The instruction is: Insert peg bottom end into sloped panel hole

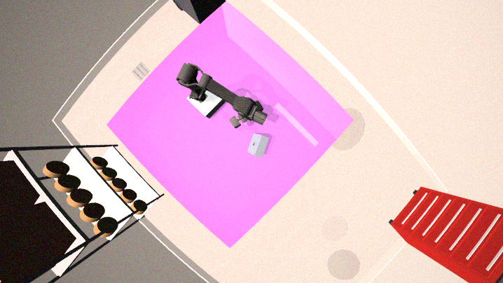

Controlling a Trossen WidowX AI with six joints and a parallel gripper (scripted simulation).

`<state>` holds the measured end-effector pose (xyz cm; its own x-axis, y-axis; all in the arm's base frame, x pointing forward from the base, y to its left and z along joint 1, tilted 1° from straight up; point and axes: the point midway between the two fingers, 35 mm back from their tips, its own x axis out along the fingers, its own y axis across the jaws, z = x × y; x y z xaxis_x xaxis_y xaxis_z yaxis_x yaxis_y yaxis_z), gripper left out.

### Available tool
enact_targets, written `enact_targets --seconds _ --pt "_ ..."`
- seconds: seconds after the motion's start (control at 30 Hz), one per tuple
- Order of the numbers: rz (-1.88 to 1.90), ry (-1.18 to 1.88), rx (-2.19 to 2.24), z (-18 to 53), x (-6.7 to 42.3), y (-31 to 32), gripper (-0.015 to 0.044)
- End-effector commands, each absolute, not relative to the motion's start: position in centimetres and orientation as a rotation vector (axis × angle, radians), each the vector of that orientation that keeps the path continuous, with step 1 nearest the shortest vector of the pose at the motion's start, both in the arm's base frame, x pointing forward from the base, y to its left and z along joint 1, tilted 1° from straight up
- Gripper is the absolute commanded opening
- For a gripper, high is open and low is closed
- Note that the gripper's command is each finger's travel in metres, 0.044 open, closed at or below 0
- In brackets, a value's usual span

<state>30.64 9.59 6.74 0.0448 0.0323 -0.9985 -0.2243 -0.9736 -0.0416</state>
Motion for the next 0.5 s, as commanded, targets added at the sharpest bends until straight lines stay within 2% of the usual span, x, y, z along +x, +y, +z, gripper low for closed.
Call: enact_targets --seconds 0.0,0.47 --pt "2.012 0.18 -2.127 6.7 30.9 9.3 0.0" --pt "1.903 0.135 -2.114 5.9 31.8 8.3 0.0"
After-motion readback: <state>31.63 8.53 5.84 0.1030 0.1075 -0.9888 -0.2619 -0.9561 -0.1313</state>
